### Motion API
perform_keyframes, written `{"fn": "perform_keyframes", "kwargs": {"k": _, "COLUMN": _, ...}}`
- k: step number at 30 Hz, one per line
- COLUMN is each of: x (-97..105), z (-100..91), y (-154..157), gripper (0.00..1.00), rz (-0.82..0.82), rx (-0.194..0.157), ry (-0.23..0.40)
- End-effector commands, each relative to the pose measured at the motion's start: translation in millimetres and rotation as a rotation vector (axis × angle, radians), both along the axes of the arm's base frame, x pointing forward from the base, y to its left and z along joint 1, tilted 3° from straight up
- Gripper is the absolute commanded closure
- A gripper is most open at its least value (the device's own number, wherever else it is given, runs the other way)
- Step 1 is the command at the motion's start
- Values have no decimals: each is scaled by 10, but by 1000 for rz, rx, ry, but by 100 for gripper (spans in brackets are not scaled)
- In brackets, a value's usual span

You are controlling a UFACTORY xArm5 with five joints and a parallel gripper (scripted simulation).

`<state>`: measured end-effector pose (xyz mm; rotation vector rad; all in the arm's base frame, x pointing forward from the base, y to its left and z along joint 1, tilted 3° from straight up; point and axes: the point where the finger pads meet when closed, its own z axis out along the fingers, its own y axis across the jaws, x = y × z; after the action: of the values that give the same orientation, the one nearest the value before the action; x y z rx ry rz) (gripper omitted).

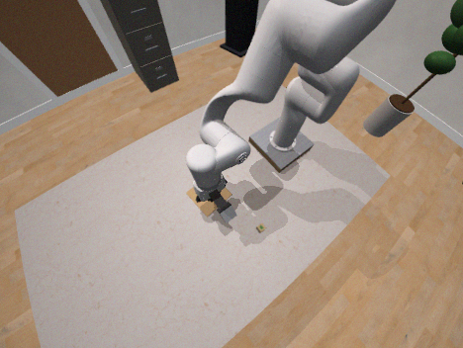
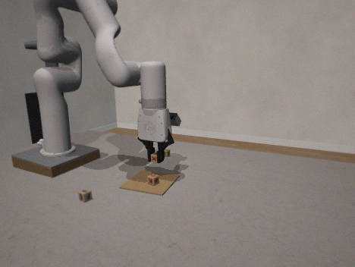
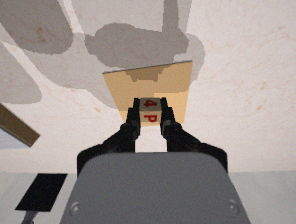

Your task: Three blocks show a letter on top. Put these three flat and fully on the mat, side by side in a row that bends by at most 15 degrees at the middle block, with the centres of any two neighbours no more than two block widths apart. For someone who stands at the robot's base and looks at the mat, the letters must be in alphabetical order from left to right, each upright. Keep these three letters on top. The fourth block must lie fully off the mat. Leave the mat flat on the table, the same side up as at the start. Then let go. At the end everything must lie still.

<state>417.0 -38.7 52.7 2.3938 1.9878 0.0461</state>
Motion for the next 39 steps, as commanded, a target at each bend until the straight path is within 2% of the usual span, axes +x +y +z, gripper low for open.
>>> {"fn": "perform_keyframes", "kwargs": {"k": 1, "x": 34, "z": -214, "y": -3, "gripper": 79, "rz": 0, "rx": 0, "ry": -4}}
{"fn": "perform_keyframes", "kwargs": {"k": 5, "x": 40, "z": -357, "y": -3, "gripper": 79, "rz": 0, "rx": 0, "ry": -4}}
{"fn": "perform_keyframes", "kwargs": {"k": 10, "x": 44, "z": -443, "y": -3, "gripper": 79, "rz": 0, "rx": 0, "ry": -4}}
{"fn": "perform_keyframes", "kwargs": {"k": 39, "x": 45, "z": -454, "y": -3, "gripper": 79, "rz": 0, "rx": 0, "ry": -4}}
